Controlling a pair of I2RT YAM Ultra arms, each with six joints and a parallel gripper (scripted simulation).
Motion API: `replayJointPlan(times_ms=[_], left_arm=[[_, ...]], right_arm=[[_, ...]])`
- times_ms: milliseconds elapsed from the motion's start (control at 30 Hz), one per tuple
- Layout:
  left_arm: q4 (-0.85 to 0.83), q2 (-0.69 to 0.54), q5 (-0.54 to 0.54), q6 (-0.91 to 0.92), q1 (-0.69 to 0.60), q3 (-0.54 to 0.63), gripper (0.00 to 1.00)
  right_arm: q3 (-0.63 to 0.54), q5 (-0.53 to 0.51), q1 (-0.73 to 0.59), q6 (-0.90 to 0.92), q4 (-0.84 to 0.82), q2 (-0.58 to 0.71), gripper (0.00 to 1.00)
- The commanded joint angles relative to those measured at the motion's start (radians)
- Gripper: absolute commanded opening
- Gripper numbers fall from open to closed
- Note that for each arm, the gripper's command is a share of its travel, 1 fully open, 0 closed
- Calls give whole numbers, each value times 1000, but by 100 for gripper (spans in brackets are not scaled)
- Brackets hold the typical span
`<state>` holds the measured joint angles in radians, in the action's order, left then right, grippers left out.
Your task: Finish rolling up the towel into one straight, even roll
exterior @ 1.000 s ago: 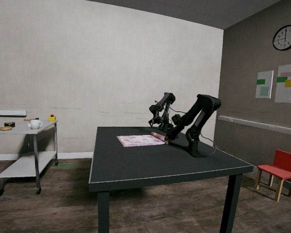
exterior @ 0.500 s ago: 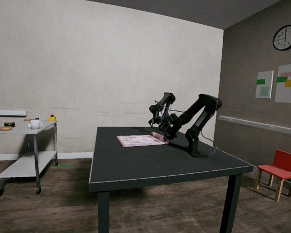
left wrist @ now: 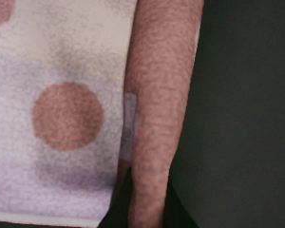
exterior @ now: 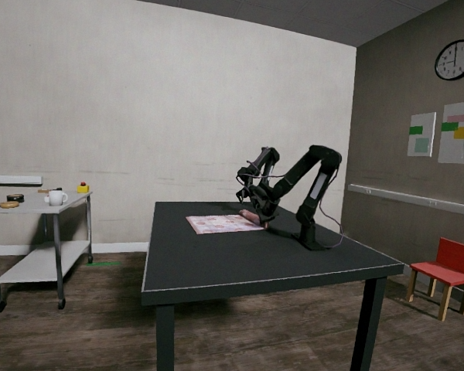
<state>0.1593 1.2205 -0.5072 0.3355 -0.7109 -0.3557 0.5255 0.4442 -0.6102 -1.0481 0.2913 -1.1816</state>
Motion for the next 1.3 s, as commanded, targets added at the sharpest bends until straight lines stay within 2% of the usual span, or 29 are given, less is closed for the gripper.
replayJointPlan(times_ms=[0,67,300,567,867,1100,1267], left_arm=[[79,72,-171,28,58,-48,19],[79,72,-171,28,58,-48,19],[172,227,-344,85,153,-126,19],[274,361,-461,153,209,-196,19],[329,414,-490,201,222,-227,19],[280,461,-490,212,222,-214,19],[280,464,-491,214,222,-215,19]], right_arm=[[-3,17,10,-9,-21,-5,98],[-3,17,10,-9,-21,-5,98],[-3,17,10,-9,-21,-5,98],[-3,17,10,-9,-21,-5,98],[0,19,12,-12,-20,-7,98],[68,64,55,-85,30,-56,98],[68,68,57,-90,26,-65,98]])
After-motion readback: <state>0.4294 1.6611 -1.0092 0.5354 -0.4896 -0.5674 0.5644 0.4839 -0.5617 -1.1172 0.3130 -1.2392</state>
